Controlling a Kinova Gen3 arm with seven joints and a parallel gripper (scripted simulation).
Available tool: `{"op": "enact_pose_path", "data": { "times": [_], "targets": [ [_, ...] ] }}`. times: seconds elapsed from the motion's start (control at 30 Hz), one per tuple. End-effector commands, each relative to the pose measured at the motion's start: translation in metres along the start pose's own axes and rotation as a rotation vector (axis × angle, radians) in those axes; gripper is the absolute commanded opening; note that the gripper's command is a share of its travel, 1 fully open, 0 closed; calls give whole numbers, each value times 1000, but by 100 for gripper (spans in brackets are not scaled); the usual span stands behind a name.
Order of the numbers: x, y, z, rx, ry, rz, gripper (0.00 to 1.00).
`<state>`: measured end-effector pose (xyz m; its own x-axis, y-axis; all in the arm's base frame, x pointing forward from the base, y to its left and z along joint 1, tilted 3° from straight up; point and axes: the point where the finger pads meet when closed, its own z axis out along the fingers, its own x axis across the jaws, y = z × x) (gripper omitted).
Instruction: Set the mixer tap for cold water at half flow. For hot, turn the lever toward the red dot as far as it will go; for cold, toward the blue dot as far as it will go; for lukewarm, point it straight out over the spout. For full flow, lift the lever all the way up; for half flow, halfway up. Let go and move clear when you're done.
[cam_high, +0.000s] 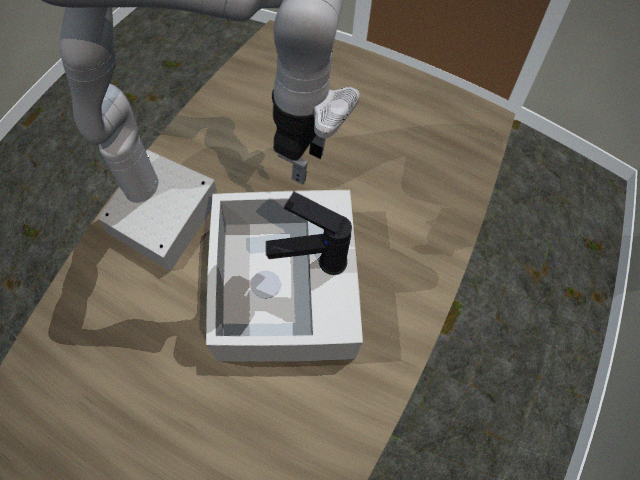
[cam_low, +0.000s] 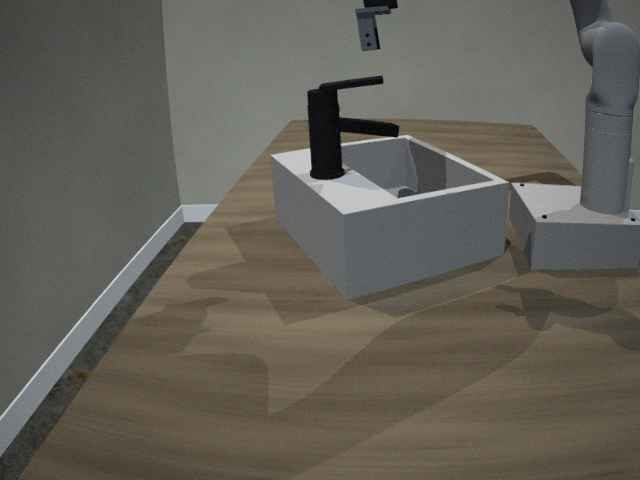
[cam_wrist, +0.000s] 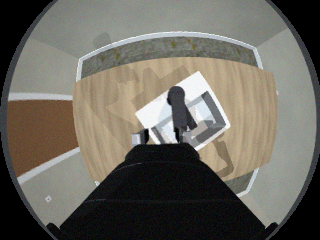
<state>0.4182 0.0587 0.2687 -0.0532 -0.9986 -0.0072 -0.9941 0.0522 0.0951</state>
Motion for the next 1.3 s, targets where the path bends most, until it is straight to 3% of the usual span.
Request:
{"op": "enact_pose_path", "data": {
  "times": [0.0,1.27],
  "targets": [
    [9,-2,-5,24,13,-8,100],
    [37,-8,-19,88,63,-38,100]
  ]
}}
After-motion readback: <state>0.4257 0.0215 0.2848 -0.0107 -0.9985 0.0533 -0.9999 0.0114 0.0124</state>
